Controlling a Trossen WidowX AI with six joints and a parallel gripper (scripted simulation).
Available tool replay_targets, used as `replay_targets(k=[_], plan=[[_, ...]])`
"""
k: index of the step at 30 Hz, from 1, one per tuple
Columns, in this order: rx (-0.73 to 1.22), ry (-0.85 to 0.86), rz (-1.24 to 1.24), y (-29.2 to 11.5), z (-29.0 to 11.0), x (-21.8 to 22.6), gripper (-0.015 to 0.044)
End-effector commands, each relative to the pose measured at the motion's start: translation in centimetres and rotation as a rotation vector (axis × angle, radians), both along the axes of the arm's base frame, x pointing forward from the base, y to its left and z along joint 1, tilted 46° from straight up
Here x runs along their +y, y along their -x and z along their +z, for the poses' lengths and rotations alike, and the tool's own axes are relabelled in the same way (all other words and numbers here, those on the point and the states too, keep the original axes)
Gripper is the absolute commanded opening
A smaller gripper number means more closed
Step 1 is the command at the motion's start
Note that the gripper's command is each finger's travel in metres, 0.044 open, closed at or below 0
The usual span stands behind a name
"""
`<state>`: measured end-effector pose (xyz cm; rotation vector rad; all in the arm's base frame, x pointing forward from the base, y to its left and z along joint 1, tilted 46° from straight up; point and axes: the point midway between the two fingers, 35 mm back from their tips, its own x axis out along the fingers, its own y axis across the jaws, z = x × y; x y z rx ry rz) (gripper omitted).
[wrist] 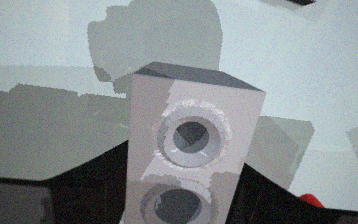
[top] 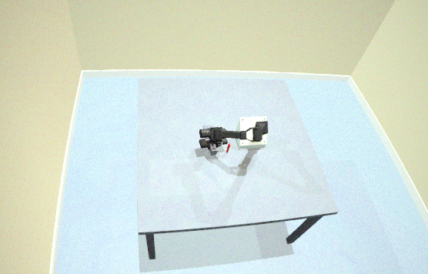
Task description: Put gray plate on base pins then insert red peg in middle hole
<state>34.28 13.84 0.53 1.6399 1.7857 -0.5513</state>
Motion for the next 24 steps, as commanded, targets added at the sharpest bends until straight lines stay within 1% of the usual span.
replay_targets(k=[1,24], plan=[[0.003,-0.005,-0.001,0.0,0.1,0.0,0.0000],[0.002,0.008,-0.003,-1.2,4.5,-4.9,0.0000]])
